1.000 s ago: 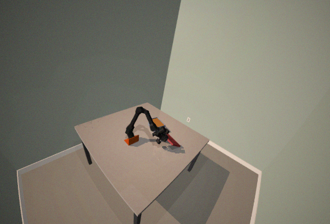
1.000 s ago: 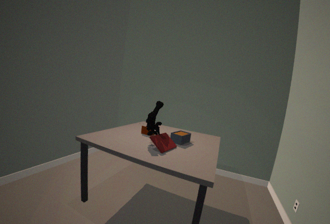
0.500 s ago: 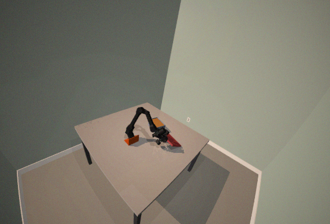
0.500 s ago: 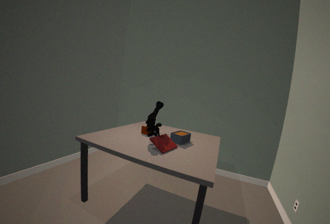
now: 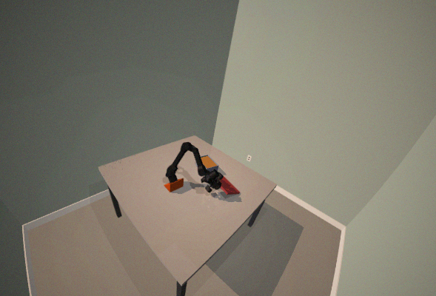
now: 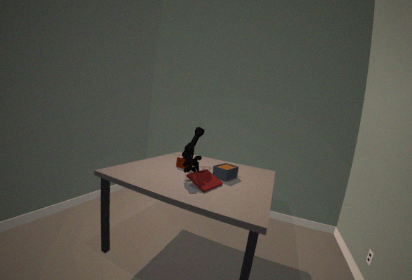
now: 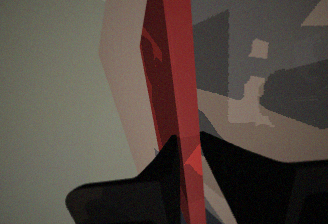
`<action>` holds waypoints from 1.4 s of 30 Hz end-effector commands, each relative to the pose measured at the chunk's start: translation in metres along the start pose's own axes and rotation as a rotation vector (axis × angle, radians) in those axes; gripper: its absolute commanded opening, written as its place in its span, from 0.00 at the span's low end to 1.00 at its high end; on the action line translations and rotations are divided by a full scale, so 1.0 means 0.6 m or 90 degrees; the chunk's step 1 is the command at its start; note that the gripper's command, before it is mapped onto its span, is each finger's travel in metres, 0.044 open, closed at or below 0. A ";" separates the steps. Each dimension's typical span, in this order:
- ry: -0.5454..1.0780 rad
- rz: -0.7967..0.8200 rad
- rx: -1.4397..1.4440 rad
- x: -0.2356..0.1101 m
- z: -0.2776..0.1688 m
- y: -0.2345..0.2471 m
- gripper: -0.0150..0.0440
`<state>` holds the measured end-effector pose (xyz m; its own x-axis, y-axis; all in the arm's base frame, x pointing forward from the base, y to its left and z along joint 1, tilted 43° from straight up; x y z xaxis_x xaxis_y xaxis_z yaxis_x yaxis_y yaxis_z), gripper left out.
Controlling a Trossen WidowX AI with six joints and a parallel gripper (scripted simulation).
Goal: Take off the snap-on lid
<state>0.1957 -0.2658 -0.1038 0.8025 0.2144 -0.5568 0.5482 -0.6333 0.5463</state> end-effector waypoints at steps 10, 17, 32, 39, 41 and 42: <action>0.002 -0.015 0.010 0.018 -0.004 -0.025 0.25; 0.002 -0.015 0.009 0.010 -0.002 -0.008 0.52; 0.001 -0.015 0.010 -0.011 -0.004 -0.029 1.00; 0.001 -0.016 0.010 -0.030 -0.004 -0.043 1.00; 0.000 -0.016 0.010 -0.035 -0.004 -0.048 1.00; 0.000 -0.016 0.010 -0.038 -0.004 -0.050 1.00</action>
<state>0.1669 -0.2506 -0.1089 0.7844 0.2324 -0.5751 0.5681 -0.6415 0.5156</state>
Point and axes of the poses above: the point midway between the two fingers, 35 mm back from their tips, its own x axis out along the fingers, its own y axis across the jaws, z = x × y, the point moved 7 cm from there along -x, back along the fingers, and after that the axes turned 2 degrees about -x, right-handed, at the moved point
